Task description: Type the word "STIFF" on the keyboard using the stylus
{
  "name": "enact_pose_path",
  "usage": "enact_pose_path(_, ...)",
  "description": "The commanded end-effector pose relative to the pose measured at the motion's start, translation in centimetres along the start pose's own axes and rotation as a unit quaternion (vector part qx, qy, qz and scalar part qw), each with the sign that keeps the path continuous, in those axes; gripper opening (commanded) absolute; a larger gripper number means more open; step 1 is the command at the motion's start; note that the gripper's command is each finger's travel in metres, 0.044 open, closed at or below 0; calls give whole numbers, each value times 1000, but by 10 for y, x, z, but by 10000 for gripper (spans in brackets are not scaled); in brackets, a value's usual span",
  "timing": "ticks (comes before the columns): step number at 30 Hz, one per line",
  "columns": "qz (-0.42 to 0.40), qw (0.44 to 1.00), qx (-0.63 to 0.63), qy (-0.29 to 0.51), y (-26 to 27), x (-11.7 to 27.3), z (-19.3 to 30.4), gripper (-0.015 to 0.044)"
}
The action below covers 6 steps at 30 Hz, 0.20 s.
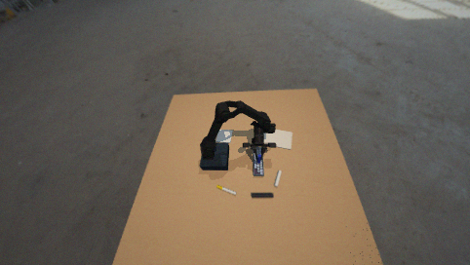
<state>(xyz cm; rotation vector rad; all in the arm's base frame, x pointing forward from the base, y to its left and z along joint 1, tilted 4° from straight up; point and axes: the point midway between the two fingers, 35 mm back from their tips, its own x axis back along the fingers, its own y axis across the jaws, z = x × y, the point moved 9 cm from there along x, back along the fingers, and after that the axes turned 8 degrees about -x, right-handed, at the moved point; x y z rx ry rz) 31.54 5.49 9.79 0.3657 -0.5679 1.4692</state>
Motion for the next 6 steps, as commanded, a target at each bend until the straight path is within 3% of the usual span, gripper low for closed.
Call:
enact_pose_path(1,0,1000,0,0,0,0,0,81)
enact_pose_path(6,0,1000,0,0,0,0,0,81)
